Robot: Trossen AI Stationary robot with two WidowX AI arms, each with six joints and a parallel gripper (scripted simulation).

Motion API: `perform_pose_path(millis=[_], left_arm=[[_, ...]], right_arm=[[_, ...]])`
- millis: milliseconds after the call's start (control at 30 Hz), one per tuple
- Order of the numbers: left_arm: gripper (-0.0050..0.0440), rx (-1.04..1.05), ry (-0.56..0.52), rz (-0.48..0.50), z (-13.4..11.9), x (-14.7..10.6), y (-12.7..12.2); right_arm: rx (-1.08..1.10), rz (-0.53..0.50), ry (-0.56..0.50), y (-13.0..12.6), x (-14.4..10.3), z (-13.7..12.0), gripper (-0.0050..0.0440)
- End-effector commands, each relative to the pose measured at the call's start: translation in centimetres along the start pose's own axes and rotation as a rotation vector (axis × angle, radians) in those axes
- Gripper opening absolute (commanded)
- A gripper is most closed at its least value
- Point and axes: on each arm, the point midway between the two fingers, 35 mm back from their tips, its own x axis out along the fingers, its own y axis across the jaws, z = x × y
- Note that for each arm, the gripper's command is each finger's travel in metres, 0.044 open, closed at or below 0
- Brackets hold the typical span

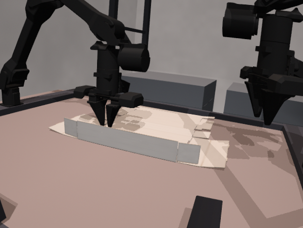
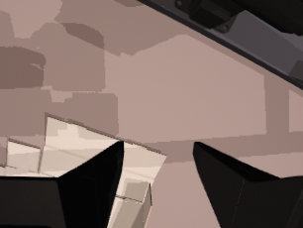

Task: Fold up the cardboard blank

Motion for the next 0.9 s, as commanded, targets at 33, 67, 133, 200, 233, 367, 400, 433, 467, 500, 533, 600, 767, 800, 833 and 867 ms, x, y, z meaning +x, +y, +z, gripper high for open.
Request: perform_pose_path(millis=[33, 67, 133, 200, 233, 367, 400, 433, 467, 500, 533, 600, 767, 800, 833, 867], left_arm=[[0.0098, -0.005, 0.002, -0.031, 0.0, -1.0, -0.4], [0.0098, -0.005, 0.002, -0.031, 0.0, -1.0, -0.4], [0.0098, -0.005, 0.002, -0.031, 0.0, -1.0, -0.4], [0.0098, -0.005, 0.002, -0.031, 0.0, -1.0, -0.4], [0.0098, -0.005, 0.002, -0.031, 0.0, -1.0, -0.4], [0.0098, -0.005, 0.002, -0.031, 0.0, -1.0, -0.4], [0.0098, -0.005, 0.002, -0.031, 0.0, -1.0, -0.4], [0.0098, -0.005, 0.002, -0.031, 0.0, -1.0, -0.4], [0.0098, -0.005, 0.002, -0.031, 0.0, -1.0, -0.4], [0.0098, -0.005, 0.002, -0.031, 0.0, -1.0, -0.4], [0.0098, -0.005, 0.002, -0.031, 0.0, -1.0, -0.4], [0.0098, -0.005, 0.002, -0.031, 0.0, -1.0, -0.4], [0.0098, -0.005, 0.002, -0.031, 0.0, -1.0, -0.4], [0.0098, -0.005, 0.002, -0.031, 0.0, -1.0, -0.4], [0.0098, -0.005, 0.002, -0.031, 0.0, -1.0, -0.4], [0.0098, -0.005, 0.002, -0.031, 0.0, -1.0, -0.4]], right_arm=[[-0.244, -0.002, 0.015, 0.5, -0.1, -1.0, 0.0131], [-0.287, -0.001, 0.015, 0.5, -0.1, -1.1, 0.0107], [-0.373, -0.001, 0.015, 0.6, 0.0, -1.3, 0.0059], [-0.459, 0.0, 0.015, 0.7, 0.1, -1.6, 0.0011], [-0.502, 0.001, 0.015, 0.8, 0.1, -1.7, 0.0], [-0.676, 0.002, 0.016, 1.0, 0.3, -2.2, 0.0], [-0.676, 0.002, 0.016, 1.0, 0.3, -2.2, 0.0], [-0.676, 0.002, 0.016, 1.0, 0.3, -2.2, 0.0], [-0.775, 0.003, 0.015, 1.0, 0.3, -2.3, 0.0], [-0.82, 0.003, 0.016, 1.1, 0.4, -2.5, 0.0], [-0.864, 0.004, 0.016, 1.2, 0.5, -2.7, 0.0], [-0.951, 0.005, 0.016, 1.3, 0.6, -2.9, 0.0], [-1.17, 0.007, 0.016, 1.5, 0.8, -3.5, 0.0], [-1.214, 0.007, 0.016, 1.5, 0.9, -3.6, 0.0], [-1.258, 0.008, 0.016, 1.6, 0.9, -3.7, 0.0], [-1.302, 0.008, 0.015, 1.6, 1.0, -3.9, 0.0]])
